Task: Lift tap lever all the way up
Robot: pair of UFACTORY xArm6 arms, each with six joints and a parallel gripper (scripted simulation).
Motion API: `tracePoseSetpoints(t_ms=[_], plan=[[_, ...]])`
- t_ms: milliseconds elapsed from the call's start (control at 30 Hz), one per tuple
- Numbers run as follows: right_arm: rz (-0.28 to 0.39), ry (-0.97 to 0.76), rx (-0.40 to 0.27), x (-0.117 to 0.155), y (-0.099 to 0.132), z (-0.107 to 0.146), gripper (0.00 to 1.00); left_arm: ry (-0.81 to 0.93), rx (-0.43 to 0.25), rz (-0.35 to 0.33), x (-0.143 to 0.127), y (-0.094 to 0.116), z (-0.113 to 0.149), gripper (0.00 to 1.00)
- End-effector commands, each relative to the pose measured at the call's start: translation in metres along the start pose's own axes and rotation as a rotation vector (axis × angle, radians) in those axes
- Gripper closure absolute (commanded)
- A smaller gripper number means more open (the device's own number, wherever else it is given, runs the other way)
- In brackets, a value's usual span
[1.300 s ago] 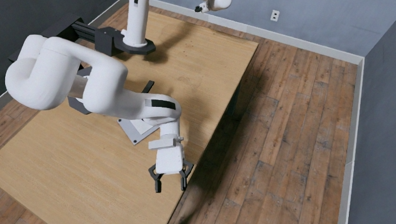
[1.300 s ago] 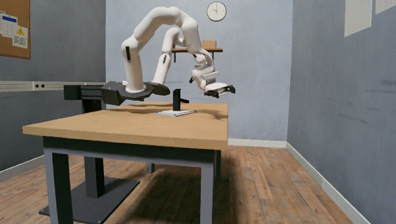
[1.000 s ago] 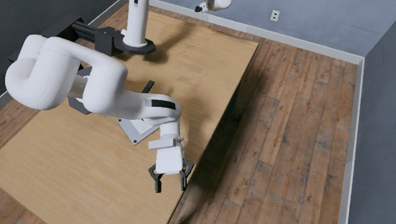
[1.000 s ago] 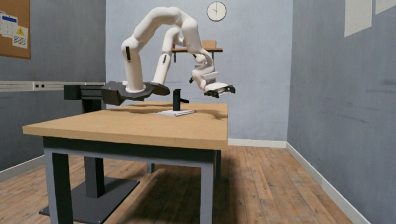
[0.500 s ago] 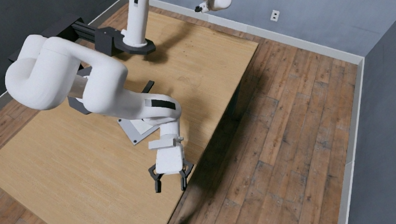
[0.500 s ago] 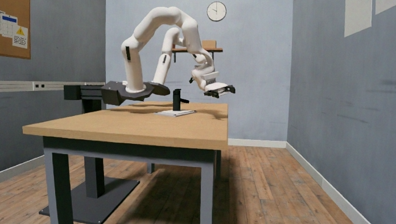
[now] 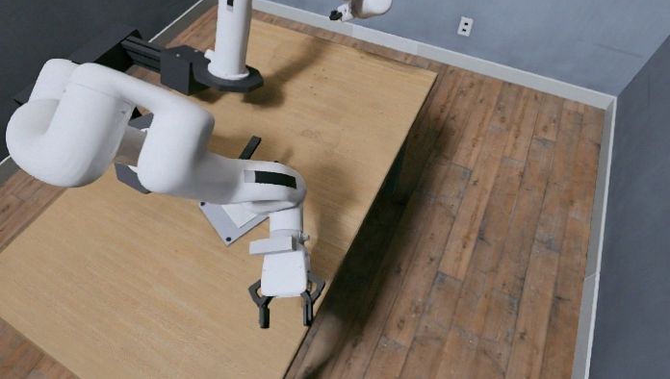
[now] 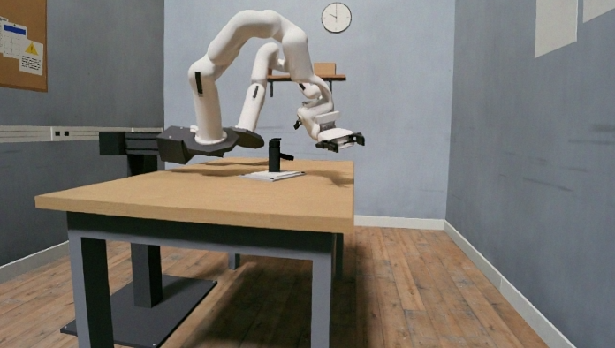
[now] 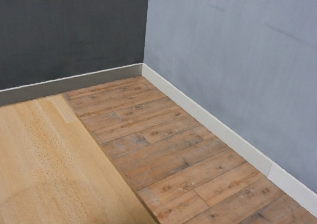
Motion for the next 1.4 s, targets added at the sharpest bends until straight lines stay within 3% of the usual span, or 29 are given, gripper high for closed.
tracePoseSetpoints(t_ms=[0,367,867,933,1367], plan=[[0.027,0.016,-0.005,0.004,-0.007,-0.003,0.0,0.002,-0.001,0.0,0.001,0.001,0.0,0.0],[0.109,0.073,-0.03,0.021,-0.025,-0.007,0.0,0.002,-0.001,0.0,0.001,0.001,0.0,0.0],[0.345,0.234,-0.138,0.076,-0.074,-0.021,0.0,0.002,-0.001,0.0,0.001,0.001,0.0,0.0],[0.345,0.234,-0.138,0.076,-0.074,-0.021,0.0,0.002,-0.001,0.0,0.001,0.001,0.0,0.0],[0.618,0.406,-0.345,0.155,-0.121,-0.039,0.0,0.002,-0.001,0.0,0.001,0.001,0.0,0.0]])
Point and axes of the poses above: on each arm, the point where the finger pads meet when closed, its own y axis back along the fingers, its own x axis across the jaws, z = x × y, the point moved 10 cm from there along y, back along the fingers, and after that the axes turned 12 degrees about y, right-handed, at the moved point
